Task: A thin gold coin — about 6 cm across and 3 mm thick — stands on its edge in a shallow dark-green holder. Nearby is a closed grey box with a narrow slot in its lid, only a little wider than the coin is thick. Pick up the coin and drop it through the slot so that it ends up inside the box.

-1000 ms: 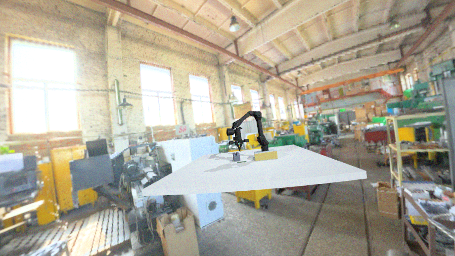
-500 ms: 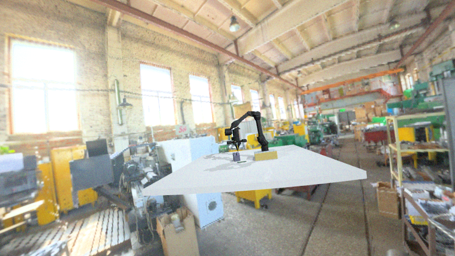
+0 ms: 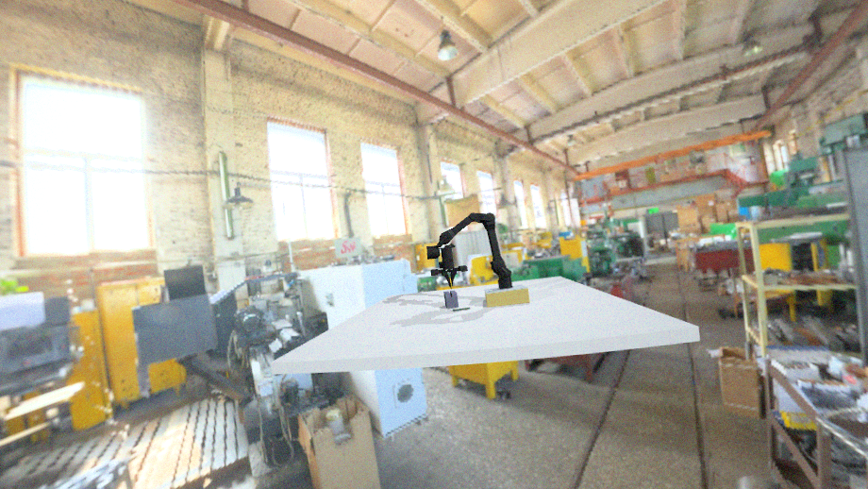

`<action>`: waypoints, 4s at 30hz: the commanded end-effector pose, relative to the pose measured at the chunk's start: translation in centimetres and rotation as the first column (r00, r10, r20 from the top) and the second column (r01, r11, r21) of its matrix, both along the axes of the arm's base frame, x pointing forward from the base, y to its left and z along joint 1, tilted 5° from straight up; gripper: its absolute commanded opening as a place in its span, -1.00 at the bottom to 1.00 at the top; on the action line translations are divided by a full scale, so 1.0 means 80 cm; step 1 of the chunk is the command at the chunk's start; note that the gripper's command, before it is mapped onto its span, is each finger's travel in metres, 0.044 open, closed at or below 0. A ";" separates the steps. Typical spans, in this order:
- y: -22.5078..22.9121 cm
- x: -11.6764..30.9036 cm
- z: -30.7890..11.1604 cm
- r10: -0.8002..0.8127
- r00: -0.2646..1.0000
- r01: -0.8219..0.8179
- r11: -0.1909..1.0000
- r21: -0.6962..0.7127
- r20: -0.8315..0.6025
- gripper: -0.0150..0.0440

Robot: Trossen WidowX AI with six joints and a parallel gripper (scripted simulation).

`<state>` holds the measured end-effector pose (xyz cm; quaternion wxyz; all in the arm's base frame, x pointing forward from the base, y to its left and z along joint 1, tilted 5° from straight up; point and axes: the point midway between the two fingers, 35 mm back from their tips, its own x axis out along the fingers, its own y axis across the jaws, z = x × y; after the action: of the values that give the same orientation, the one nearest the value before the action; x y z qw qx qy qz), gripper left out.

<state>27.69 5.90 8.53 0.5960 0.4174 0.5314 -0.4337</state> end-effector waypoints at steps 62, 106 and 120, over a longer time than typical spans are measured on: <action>-0.047 0.019 -0.007 0.004 1.000 -0.004 1.000 -0.005 -0.001 -0.49; -0.046 0.020 0.004 0.001 1.000 -0.001 1.000 -0.005 0.001 0.59; -0.043 0.011 0.059 0.003 1.000 -0.003 1.000 -0.005 -0.003 1.00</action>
<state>28.74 2.47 13.25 0.5996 0.4160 0.5302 -0.4316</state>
